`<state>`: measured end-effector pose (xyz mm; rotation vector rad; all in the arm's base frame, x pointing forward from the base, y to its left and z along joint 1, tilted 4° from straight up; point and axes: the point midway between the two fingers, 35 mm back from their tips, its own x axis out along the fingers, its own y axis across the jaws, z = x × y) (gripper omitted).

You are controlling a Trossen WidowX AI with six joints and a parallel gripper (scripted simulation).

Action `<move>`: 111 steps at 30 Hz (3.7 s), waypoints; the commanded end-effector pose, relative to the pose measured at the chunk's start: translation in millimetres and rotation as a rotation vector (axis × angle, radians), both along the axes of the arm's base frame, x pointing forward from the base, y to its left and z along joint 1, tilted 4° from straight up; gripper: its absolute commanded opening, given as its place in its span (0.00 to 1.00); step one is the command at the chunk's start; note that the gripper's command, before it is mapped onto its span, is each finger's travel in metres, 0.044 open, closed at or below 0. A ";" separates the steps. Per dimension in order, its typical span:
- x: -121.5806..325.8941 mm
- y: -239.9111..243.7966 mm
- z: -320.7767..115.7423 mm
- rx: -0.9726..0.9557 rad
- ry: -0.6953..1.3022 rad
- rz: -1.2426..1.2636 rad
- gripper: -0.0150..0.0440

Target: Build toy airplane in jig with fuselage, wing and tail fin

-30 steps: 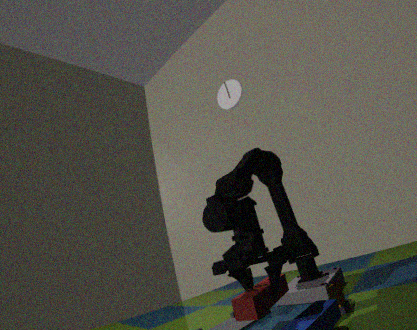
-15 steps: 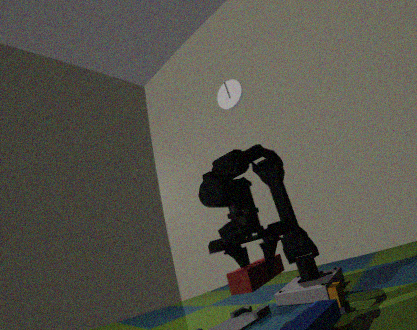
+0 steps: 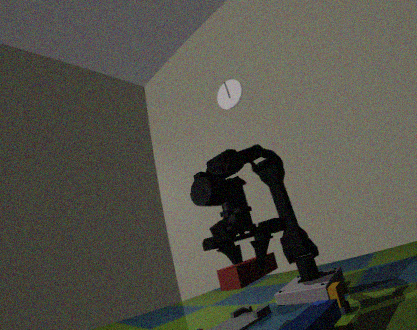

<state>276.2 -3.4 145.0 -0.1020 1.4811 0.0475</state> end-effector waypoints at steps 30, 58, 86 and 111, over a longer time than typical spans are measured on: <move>-5.9 -97.5 -43.9 0.005 -0.001 -0.127 0.25; -15.4 -124.6 -56.3 0.005 -0.002 -0.164 0.58; -11.9 -125.8 -89.4 0.006 -0.002 -0.164 0.58; -12.3 -126.1 -94.5 0.004 0.002 -0.167 0.62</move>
